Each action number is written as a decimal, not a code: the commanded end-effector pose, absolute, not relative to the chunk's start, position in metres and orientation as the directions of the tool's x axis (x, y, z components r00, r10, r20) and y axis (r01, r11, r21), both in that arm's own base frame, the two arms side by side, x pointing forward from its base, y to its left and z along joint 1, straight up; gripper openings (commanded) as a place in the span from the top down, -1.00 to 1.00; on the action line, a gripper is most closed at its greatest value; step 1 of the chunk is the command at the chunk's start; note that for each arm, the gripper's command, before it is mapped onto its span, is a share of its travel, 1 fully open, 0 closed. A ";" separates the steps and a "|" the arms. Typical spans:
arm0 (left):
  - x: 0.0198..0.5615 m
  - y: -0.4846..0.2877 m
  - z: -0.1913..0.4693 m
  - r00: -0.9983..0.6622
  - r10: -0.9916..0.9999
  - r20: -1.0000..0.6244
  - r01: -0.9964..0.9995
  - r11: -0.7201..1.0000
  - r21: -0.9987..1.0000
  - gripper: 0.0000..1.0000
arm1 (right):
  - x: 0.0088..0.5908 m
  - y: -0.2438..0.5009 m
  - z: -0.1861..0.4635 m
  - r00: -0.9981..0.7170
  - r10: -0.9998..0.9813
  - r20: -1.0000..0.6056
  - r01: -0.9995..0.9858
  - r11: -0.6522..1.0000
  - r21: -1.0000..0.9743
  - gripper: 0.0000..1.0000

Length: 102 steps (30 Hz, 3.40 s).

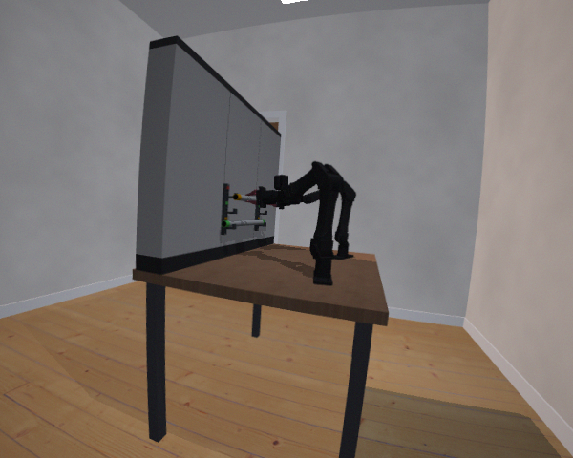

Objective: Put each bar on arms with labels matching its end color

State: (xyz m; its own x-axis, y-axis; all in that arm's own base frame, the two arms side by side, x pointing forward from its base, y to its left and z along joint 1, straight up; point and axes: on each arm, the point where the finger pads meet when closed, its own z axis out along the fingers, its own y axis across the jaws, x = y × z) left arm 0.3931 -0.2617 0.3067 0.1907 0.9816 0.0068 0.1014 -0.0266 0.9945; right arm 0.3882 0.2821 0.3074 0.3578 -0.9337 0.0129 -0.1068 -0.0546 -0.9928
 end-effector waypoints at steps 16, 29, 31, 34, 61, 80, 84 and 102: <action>0.389 -0.258 0.380 0.186 0.983 0.000 -0.001 0.000 1.000 1.00 | 0.384 0.279 0.384 0.356 -0.934 0.000 0.001 0.000 -1.000 1.00; 0.389 -0.258 0.398 0.186 0.983 0.000 -0.005 0.001 1.000 1.00 | 0.384 0.279 0.400 0.356 -0.935 -0.002 0.003 0.003 -1.000 1.00; 0.388 -0.258 0.401 0.186 0.983 0.000 -0.005 0.001 1.000 1.00 | 0.384 0.279 0.403 0.356 -0.935 -0.002 0.003 0.003 -1.000 1.00; 0.388 -0.258 0.406 0.186 0.983 0.000 -0.005 0.001 1.000 1.00 | 0.384 0.279 0.408 0.356 -0.935 -0.002 0.003 0.003 -1.000 1.00; 0.389 -0.258 0.400 0.186 0.983 0.001 -0.004 -0.001 1.000 1.00 | 0.384 0.279 0.402 0.356 -0.935 -0.001 0.003 0.003 -1.000 1.00; 0.389 -0.258 0.393 0.186 0.983 0.001 -0.004 0.000 1.000 1.00 | 0.384 0.279 0.395 0.356 -0.935 -0.001 0.003 0.003 -1.000 1.00; 0.389 -0.258 0.391 0.186 0.983 0.001 -0.004 0.000 1.000 1.00 | 0.384 0.279 0.393 0.356 -0.935 -0.001 0.003 0.003 -1.000 1.00; 0.389 -0.258 0.393 0.186 0.983 0.001 -0.004 0.000 1.000 1.00 | 0.384 0.279 0.397 0.356 -0.935 -0.001 0.003 0.002 -1.000 1.00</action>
